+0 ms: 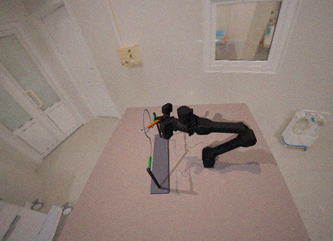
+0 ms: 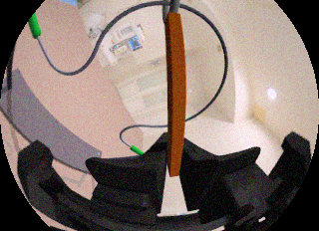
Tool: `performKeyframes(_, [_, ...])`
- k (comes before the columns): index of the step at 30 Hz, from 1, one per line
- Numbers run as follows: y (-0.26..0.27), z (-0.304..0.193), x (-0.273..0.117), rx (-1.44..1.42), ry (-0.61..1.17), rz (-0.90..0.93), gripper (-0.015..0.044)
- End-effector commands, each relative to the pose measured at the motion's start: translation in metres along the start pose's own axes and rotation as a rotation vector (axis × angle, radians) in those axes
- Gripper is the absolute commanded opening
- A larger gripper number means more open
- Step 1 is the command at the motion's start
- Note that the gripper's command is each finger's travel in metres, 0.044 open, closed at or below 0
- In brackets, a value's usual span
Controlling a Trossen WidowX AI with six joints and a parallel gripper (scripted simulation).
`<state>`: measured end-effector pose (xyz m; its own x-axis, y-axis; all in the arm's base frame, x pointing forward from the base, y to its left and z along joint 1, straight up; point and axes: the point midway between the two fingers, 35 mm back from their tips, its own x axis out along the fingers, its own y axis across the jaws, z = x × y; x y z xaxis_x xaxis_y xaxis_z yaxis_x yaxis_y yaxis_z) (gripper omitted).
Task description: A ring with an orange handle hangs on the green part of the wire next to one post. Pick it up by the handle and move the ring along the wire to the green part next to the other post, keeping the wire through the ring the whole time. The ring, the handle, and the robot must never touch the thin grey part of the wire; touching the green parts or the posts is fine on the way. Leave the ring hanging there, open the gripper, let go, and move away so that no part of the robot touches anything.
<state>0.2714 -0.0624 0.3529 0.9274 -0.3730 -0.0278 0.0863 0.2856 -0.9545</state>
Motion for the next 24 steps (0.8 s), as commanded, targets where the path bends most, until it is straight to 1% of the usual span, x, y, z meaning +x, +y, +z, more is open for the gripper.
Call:
performKeyframes(1, [-0.0017,-0.0009,-0.0001,-0.045,-0.002,-0.028,-0.0150])
performKeyframes(24, [-0.0117,0.0007,0.0003,-0.321,-0.035,-0.184,-0.0150])
